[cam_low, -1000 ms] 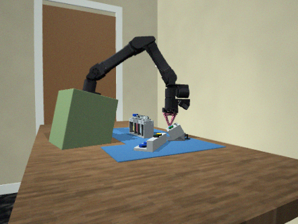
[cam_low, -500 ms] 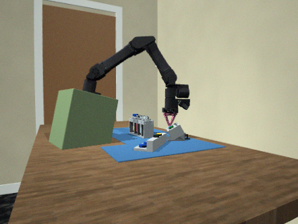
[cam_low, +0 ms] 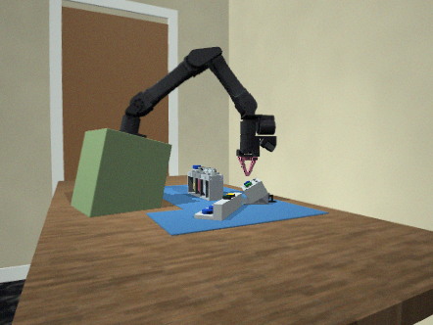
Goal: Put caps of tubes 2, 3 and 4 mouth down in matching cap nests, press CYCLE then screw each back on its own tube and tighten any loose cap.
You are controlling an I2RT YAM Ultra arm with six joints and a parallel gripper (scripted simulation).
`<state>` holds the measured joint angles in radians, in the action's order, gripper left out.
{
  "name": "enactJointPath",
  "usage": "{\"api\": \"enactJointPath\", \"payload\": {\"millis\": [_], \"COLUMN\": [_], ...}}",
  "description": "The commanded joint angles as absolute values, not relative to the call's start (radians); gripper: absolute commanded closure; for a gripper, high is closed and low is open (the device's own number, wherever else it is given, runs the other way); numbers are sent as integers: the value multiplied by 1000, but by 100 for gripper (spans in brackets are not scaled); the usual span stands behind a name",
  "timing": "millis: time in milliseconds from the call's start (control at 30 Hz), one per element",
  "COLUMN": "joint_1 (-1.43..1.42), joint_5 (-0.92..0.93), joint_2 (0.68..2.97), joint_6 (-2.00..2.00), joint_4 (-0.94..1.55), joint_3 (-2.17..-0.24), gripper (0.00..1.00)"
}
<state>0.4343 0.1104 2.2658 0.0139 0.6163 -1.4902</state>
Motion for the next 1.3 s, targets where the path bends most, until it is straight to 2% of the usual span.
{"api": "enactJointPath", "payload": {"millis": [0, 500, 533, 767, 1267], "joint_1": [439, 439, 457, 551, 814], "joint_5": [111, 111, 114, 130, 170], "joint_2": [2236, 2237, 2232, 2217, 2248], "joint_6": [15, 15, -50, -365, -103], "joint_4": [634, 634, 622, 570, 490], "joint_3": [-1494, -1494, -1475, -1396, -1308], "gripper": [100, 100, 0, 0, 0]}}
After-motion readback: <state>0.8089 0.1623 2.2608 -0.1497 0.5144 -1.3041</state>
